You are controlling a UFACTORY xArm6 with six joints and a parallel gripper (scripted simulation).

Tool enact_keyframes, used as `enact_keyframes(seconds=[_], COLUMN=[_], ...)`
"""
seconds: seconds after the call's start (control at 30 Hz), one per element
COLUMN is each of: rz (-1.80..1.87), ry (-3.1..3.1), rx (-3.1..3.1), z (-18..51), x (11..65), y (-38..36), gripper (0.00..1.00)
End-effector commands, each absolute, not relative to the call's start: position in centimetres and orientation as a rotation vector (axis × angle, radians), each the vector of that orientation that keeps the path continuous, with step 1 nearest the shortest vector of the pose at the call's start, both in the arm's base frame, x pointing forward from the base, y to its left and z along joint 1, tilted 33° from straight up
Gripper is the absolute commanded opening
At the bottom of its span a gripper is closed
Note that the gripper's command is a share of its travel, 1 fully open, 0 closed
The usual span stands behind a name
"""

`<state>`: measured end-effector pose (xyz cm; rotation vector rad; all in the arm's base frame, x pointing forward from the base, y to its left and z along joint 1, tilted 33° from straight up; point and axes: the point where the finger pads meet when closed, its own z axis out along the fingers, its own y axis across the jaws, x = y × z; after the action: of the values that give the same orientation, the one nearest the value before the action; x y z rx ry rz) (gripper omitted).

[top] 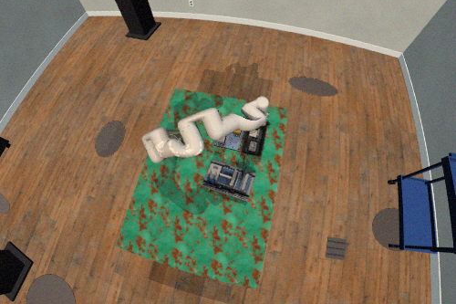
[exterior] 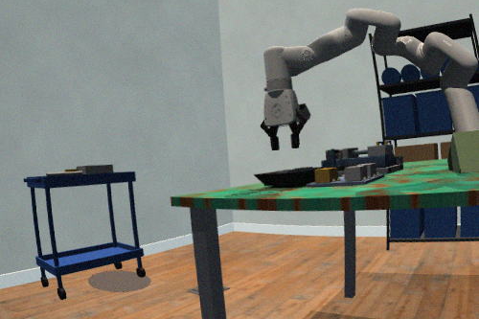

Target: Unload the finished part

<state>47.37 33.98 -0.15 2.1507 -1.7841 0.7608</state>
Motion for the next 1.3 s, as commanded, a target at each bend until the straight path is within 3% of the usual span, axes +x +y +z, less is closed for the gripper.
enact_keyframes(seconds=[0.0, 0.7, 0.73, 1.27], rz=[0.763, 0.763, 0.763, 0.763], ry=[-1.788, -1.788, -1.788, -1.788], rx=[2.155, 2.155, 2.155, 2.155], z=[2.5, 6.3, 6.3, 6.3], x=[46.8, 45.7, 45.7, 45.7], y=[35.6, 37.9, 37.9, 37.9], gripper=[0.69, 0.69, 0.0, 0.0])
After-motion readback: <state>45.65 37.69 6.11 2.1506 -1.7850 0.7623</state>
